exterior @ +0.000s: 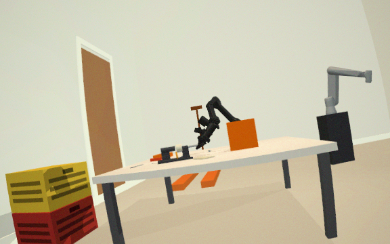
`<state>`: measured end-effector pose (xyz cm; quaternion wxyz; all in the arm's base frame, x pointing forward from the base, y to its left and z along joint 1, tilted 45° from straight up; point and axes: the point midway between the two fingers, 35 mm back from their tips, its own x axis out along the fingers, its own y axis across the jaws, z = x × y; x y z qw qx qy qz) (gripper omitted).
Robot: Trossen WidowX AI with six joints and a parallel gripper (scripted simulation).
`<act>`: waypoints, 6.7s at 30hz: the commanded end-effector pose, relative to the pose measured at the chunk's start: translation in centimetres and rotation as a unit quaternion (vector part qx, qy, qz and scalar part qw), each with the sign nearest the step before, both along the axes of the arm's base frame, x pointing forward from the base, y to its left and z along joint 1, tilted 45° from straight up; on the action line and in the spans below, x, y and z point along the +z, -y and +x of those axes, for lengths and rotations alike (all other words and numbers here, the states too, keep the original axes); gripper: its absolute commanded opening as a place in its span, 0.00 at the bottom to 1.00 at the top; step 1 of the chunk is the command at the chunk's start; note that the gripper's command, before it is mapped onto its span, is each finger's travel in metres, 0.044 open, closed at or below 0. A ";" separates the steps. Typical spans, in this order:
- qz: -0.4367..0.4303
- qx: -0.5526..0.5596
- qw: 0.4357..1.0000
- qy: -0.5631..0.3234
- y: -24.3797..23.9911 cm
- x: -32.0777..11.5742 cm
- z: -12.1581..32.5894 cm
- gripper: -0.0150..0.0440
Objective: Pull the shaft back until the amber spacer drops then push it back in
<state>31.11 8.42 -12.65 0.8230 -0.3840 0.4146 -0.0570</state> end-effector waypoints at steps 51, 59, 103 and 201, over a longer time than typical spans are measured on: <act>0.002 0.000 1.000 0.004 -0.4 -0.2 1.9 0.25; 0.002 0.000 1.000 0.004 -0.5 -0.2 2.0 0.25; 0.002 0.000 1.000 0.004 -0.4 -0.1 1.5 0.25; 0.002 0.000 1.000 0.004 -0.4 -0.1 1.7 0.25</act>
